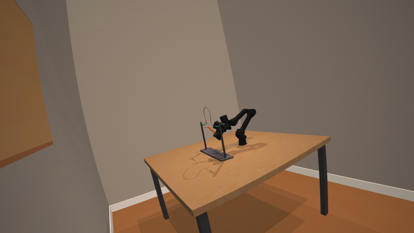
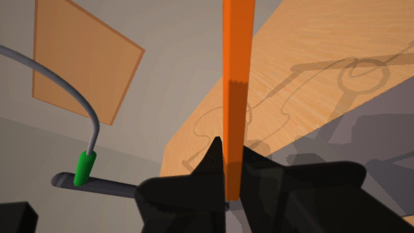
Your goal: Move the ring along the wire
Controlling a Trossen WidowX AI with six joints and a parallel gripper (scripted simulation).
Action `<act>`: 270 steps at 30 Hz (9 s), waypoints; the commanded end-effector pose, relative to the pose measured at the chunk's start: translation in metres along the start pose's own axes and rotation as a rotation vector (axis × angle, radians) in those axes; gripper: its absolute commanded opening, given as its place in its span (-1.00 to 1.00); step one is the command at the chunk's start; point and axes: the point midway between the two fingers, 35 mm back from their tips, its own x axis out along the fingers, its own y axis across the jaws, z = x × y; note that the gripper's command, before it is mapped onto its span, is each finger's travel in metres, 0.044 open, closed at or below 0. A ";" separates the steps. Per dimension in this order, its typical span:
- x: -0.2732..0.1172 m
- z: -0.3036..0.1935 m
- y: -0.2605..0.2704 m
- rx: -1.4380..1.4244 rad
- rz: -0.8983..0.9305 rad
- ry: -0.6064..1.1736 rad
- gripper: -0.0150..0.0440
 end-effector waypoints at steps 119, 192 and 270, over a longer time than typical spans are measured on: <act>-0.028 0.010 0.052 0.238 0.087 0.155 -1.00; -0.041 0.022 0.081 0.410 0.110 0.231 -1.00; -0.055 0.060 0.132 0.765 0.269 0.240 -1.00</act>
